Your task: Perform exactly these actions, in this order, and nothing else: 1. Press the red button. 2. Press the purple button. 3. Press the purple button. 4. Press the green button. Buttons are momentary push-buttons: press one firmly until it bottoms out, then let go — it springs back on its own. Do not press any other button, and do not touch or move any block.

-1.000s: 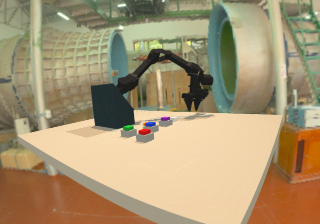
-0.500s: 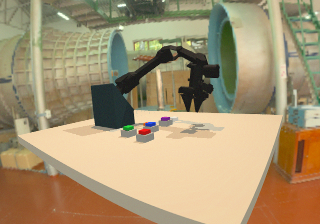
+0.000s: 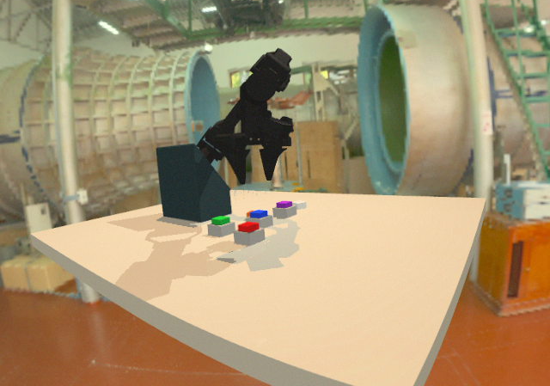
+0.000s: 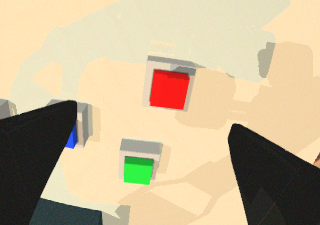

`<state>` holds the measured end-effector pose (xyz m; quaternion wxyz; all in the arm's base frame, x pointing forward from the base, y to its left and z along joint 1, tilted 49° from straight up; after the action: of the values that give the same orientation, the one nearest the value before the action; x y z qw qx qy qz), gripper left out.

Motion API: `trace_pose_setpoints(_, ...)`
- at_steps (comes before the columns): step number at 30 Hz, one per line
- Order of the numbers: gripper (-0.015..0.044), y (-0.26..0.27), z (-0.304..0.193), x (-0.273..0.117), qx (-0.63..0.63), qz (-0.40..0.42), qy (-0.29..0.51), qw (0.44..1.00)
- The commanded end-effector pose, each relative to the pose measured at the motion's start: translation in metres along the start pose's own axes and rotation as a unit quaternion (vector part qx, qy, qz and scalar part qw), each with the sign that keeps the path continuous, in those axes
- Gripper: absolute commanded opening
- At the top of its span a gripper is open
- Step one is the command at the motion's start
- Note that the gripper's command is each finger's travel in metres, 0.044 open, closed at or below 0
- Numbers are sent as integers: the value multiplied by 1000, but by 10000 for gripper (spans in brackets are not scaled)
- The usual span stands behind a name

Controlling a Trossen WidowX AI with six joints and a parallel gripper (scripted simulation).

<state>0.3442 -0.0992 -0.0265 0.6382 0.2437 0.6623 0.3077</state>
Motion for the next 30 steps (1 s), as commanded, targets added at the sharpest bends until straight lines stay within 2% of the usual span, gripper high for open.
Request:
trace_pose_setpoints(1, 400, -24, -19, 2, -4, 23, -7, 1000)
trace_pose_setpoints(4, 400, -24, -19, 2, -4, 23, -7, 1000)
trace_pose_setpoints(6, 348, -24, -18, 16, -4, 22, -7, 1000)
trace_pose_setpoints(9, 269, -21, -18, 60, -4, 24, -7, 1000)
trace_pose_setpoints(18, 32, -21, -18, 64, -4, 24, -7, 1000)
trace_pose_setpoints(30, 20, -21, -18, 66, -4, 24, -7, 1000)
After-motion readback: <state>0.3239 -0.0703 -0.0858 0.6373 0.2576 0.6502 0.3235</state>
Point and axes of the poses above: the point midway between the two fingers, 35 mm back from their tips, its own x axis out along the fingers, its own y axis across the jaws, z = x × y, the point moved 7 cm from there along -x, back along the fingers, and after that the axes turned 1 degree about x, right-handed, at the moved point
